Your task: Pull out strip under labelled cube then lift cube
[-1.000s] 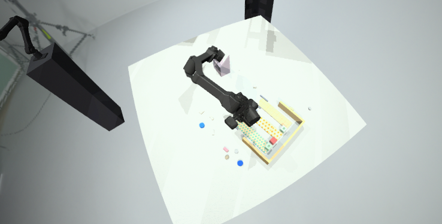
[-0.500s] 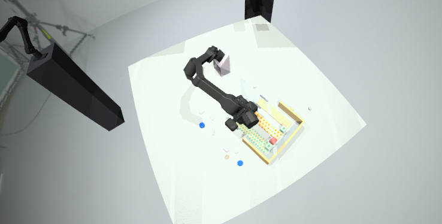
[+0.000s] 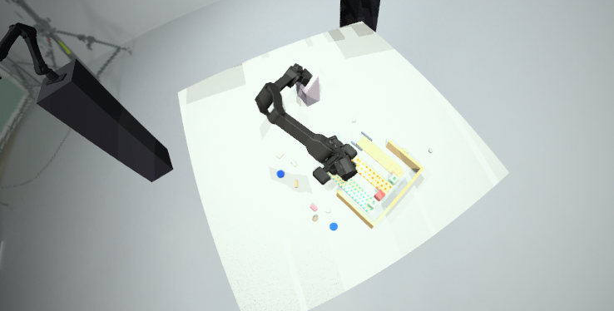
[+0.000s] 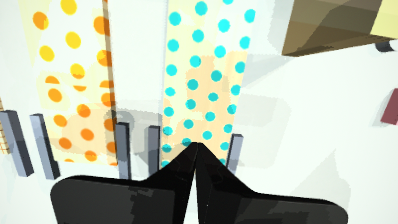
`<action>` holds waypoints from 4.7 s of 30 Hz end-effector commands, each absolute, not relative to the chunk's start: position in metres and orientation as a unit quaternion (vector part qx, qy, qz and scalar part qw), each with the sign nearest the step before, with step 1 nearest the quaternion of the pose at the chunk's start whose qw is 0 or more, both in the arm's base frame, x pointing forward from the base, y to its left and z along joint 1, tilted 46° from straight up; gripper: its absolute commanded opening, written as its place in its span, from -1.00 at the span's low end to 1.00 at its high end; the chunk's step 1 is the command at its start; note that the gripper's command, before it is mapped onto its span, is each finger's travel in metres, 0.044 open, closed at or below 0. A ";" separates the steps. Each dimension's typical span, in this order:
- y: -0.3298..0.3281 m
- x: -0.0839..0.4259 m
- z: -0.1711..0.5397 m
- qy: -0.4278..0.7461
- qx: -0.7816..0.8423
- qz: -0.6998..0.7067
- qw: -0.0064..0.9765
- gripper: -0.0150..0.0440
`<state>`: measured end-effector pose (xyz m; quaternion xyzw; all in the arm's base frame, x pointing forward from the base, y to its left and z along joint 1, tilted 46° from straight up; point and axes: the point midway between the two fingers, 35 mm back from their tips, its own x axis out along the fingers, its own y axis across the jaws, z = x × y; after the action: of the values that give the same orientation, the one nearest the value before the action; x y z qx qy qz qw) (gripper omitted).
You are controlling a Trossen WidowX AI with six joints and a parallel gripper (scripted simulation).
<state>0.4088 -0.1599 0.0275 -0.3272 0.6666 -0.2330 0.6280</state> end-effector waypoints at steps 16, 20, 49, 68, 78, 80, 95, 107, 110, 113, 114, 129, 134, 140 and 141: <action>-0.162 0.407 0.024 0.669 -0.327 -0.229 0.628 -0.49; -0.162 0.407 0.024 0.669 -0.327 -0.229 0.628 -0.49; -0.164 0.408 0.022 0.669 -0.327 -0.229 0.628 -0.49; -0.167 0.382 0.024 0.669 -0.327 -0.229 0.627 -0.49; -0.170 0.367 0.026 0.669 -0.327 -0.229 0.627 -0.49; -0.170 0.363 0.026 0.669 -0.327 -0.229 0.627 -0.49; -0.173 0.341 0.028 0.670 -0.327 -0.229 0.626 -0.49; -0.175 0.322 0.030 0.670 -0.327 -0.229 0.626 -0.49; -0.176 0.318 0.030 0.670 -0.327 -0.229 0.626 -0.49; -0.176 0.313 0.031 0.670 -0.327 -0.229 0.626 -0.49; -0.177 0.312 0.031 0.670 -0.327 -0.229 0.626 -0.49; -0.179 0.289 0.033 0.671 -0.328 -0.228 0.625 -0.49; -0.180 0.282 0.034 0.671 -0.328 -0.228 0.625 -0.49; -0.181 0.273 0.035 0.671 -0.328 -0.228 0.625 -0.49; -0.181 0.271 0.035 0.671 -0.328 -0.228 0.625 -0.49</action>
<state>0.2818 -0.1777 0.0388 -0.3316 0.6630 -0.2290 0.6309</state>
